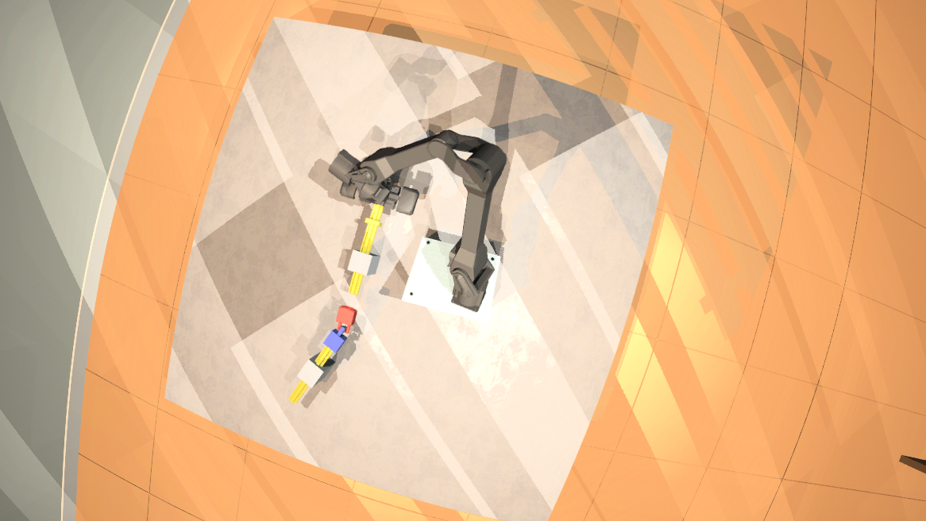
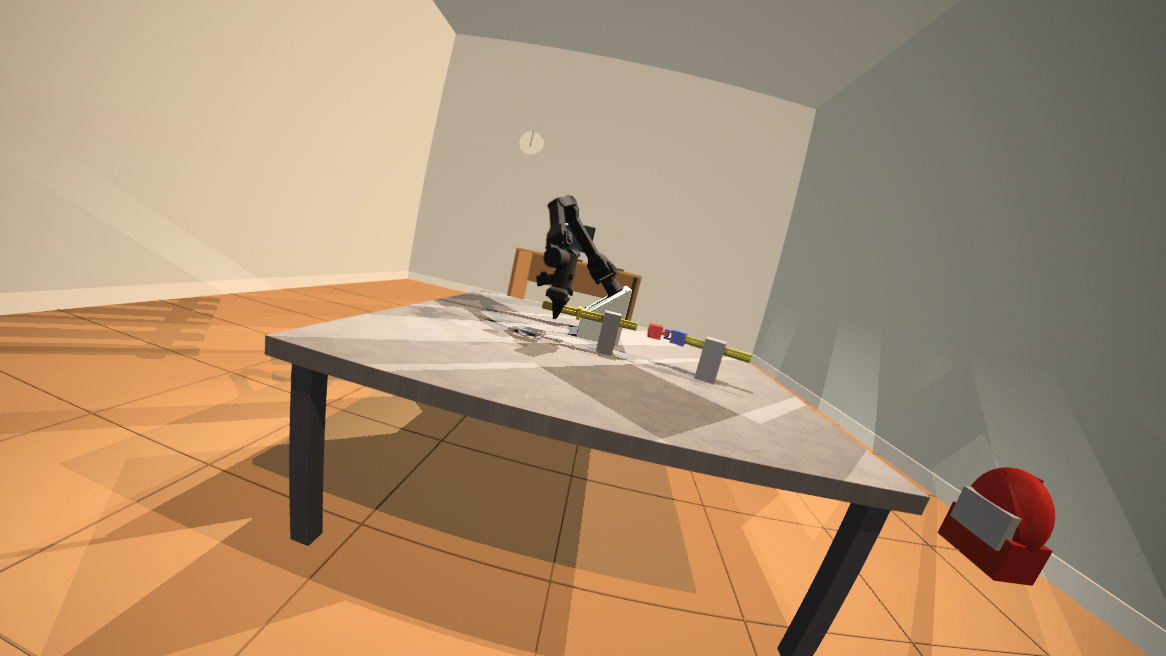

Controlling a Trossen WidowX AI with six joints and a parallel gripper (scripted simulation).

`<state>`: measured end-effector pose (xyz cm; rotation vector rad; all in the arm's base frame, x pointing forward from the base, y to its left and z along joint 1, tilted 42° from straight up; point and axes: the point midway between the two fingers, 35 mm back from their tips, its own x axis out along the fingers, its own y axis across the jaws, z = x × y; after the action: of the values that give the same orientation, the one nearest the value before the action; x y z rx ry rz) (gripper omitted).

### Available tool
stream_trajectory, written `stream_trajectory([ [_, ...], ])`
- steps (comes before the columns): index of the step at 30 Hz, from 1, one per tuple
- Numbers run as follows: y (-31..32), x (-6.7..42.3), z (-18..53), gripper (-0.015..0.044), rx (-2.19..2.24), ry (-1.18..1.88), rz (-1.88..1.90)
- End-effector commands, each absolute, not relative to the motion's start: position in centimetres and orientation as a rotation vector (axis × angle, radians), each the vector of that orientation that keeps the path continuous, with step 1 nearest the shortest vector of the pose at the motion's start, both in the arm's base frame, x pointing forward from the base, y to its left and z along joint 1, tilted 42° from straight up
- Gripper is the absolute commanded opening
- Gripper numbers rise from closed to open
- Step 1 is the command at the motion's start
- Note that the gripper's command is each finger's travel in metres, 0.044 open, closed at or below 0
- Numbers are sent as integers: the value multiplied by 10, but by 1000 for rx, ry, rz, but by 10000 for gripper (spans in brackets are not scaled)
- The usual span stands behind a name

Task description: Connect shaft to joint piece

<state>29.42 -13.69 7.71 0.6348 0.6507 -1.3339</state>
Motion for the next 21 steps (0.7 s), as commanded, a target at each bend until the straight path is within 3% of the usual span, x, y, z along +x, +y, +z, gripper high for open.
stream_trajectory([
  [1,-131,294,71,0,639,651,-1328],
  [21,-108,292,50,0,641,652,-1326],
])
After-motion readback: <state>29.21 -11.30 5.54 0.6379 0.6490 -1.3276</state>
